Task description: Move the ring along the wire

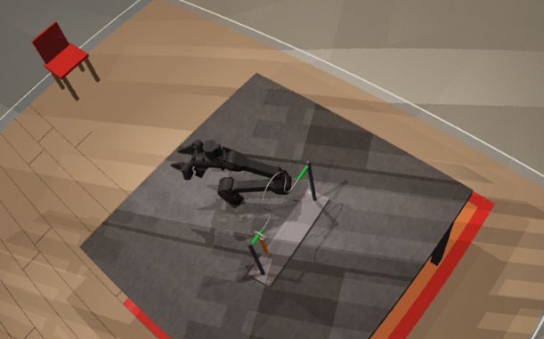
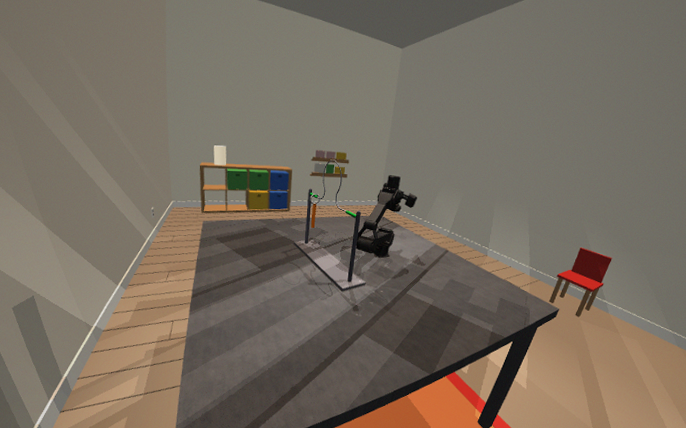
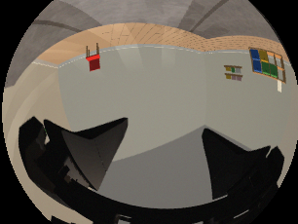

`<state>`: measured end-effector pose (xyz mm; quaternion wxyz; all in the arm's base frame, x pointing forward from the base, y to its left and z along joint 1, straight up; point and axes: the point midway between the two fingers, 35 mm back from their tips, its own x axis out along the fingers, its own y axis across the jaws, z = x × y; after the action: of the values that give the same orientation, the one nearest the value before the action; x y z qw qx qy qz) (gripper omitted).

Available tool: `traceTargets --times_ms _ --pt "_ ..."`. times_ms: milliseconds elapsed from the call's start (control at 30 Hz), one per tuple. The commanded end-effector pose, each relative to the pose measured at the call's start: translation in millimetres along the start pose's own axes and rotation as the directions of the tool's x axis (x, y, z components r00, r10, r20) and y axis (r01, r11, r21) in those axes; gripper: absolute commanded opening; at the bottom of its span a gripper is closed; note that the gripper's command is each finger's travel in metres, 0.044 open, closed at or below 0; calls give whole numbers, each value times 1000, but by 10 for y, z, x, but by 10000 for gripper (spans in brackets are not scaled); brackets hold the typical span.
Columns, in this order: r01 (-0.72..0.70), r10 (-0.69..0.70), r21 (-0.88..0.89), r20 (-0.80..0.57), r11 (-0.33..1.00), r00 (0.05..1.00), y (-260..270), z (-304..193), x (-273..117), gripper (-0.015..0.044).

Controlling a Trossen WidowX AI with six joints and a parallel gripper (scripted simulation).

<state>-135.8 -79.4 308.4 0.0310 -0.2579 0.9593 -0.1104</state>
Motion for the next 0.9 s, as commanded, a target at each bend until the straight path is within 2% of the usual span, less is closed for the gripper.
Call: traceTargets --times_ms 0,133,267,433,567,700,867 --pt "7 -7 7 2 1000 1000 -13 2 12 374" --pt "147 -155 157 42 977 987 -283 60 233 269" --pt "280 -327 338 89 898 941 -636 176 432 164" --pt "372 -526 554 144 745 838 -1101 382 568 160" --pt "374 -665 706 183 602 724 -1471 587 579 160" --pt "312 -781 829 217 464 585 -1823 818 502 160" --pt "158 -889 931 249 329 384 -2210 1130 288 160"
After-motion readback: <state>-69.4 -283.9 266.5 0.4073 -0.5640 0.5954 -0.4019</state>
